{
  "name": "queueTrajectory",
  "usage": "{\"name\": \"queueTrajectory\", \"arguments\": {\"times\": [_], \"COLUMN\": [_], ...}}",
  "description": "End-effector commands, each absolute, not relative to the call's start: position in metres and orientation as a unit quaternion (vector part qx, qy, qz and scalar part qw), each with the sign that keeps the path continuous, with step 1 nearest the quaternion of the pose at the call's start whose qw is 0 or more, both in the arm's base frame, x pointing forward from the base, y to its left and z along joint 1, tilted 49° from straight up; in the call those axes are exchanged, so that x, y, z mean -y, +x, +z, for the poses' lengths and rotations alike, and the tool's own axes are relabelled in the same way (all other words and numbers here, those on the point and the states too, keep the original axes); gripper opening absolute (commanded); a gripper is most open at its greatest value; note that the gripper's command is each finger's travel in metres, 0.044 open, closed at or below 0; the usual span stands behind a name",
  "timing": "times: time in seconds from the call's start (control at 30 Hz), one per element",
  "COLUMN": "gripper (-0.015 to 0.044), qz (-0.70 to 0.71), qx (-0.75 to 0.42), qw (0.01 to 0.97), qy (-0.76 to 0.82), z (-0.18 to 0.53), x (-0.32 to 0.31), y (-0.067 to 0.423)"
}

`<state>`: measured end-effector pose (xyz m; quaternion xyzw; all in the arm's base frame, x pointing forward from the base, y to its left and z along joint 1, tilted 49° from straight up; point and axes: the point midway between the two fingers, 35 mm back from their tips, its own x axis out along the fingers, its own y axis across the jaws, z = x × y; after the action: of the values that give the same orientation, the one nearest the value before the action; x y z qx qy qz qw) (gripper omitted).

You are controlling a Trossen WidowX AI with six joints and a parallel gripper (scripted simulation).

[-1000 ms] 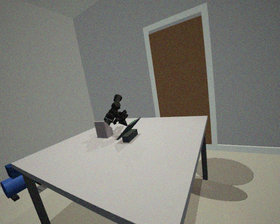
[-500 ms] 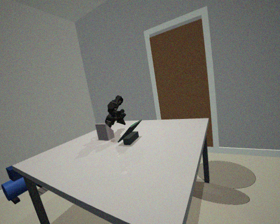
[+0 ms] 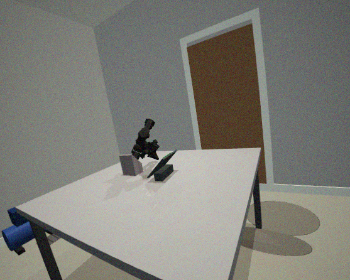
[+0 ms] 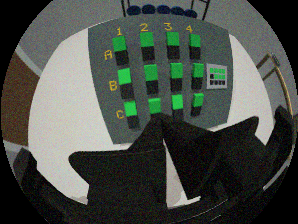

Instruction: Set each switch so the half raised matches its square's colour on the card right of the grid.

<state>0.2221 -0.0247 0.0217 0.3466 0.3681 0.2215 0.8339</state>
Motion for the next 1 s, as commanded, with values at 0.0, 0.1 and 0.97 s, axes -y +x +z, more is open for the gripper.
{"name": "queueTrajectory", "arguments": {"times": [0.0,0.1,0.97], "gripper": [0.0,0.0,0.0], "qz": [0.219,0.219,0.219], "qx": [-0.369,-0.368,-0.369], "qw": [0.833,0.833,0.833], "qy": [0.348,0.348,0.348], "z": [0.019,0.017,0.009], "x": [0.023,0.018,0.008], "y": [0.224,0.229,0.24]}}
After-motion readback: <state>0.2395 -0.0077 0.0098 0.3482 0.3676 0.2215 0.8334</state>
